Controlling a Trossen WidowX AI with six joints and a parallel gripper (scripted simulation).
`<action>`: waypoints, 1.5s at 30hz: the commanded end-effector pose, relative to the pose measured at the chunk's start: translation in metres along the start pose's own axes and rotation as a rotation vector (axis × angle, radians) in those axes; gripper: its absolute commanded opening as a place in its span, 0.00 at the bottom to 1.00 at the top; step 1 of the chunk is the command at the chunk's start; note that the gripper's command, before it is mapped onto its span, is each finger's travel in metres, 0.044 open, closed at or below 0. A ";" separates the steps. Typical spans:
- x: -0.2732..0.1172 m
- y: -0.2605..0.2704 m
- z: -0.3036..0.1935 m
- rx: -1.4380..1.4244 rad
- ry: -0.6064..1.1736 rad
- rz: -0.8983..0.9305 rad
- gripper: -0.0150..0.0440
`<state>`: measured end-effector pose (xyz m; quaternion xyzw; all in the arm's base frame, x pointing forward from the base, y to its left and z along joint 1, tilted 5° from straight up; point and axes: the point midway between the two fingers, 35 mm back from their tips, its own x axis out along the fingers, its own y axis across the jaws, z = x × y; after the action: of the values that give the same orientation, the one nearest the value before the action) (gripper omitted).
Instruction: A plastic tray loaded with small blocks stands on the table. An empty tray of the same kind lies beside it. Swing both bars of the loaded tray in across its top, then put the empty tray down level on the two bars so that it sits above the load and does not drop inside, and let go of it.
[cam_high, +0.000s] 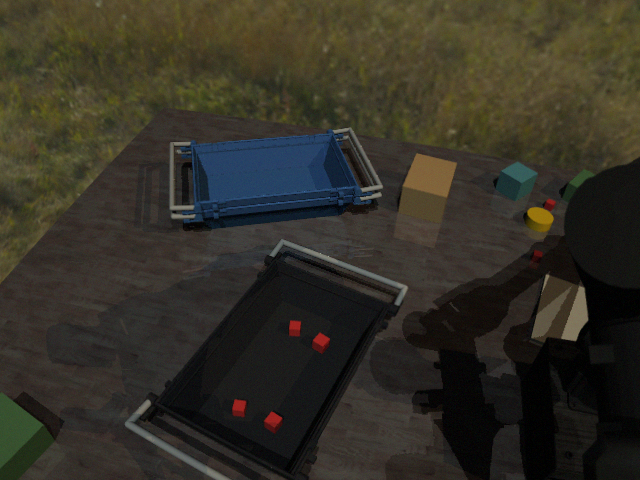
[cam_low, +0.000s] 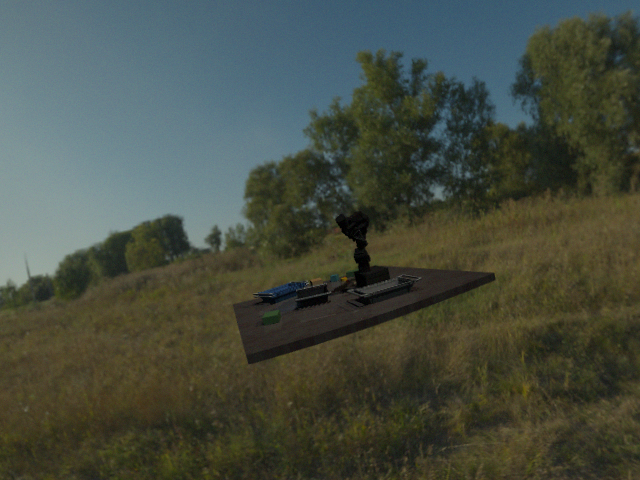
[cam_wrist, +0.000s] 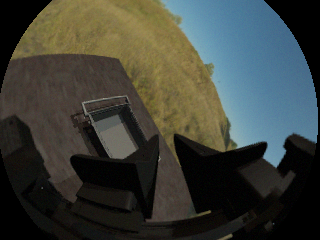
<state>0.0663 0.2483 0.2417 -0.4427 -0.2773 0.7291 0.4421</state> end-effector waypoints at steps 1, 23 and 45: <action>0.005 -0.028 -0.070 0.575 0.243 0.031 0.40; -0.021 -0.032 -0.267 1.970 0.913 -0.296 0.40; -0.056 0.020 -0.371 2.570 1.325 -0.799 0.40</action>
<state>0.3985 0.1946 0.0826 0.0950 0.6802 -0.0114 0.7267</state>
